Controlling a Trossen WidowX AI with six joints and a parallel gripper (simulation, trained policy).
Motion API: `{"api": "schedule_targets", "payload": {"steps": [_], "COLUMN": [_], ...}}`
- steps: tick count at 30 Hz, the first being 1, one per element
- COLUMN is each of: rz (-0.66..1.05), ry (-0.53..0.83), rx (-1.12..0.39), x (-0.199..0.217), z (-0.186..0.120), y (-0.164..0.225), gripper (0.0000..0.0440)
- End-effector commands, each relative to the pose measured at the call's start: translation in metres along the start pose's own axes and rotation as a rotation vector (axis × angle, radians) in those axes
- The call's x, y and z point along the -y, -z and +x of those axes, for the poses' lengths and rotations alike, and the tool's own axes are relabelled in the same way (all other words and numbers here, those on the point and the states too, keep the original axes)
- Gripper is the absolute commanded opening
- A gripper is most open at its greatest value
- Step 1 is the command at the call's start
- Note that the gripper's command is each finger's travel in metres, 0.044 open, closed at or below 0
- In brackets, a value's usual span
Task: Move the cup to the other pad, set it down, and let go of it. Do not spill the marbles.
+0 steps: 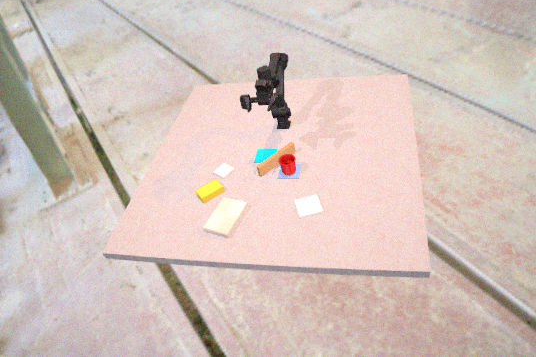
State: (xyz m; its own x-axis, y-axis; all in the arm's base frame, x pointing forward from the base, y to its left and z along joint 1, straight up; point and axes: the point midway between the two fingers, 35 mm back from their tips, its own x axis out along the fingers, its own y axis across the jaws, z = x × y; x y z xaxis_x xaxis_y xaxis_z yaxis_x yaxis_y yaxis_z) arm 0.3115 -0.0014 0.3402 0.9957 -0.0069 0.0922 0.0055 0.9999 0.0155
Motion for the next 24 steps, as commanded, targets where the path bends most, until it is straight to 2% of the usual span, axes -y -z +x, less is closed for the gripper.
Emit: {"api": "schedule_targets", "payload": {"steps": [1,11,14,21,24], "rz": [0.000,0.020,0.036,0.089,0.115], "ry": [0.000,0.007,0.009,0.001,-0.004], "rx": [-0.001,-0.063,-0.089,-0.146,-0.173], "x": [0.000,-0.001,-0.002,-0.007,-0.009], "z": [0.000,0.007,0.010,0.020,0.024], "y": [-0.001,-0.002,-0.002,-0.003,-0.003], "gripper": [0.0374,0.0112,0.0055,0.0122,0.0129]}}
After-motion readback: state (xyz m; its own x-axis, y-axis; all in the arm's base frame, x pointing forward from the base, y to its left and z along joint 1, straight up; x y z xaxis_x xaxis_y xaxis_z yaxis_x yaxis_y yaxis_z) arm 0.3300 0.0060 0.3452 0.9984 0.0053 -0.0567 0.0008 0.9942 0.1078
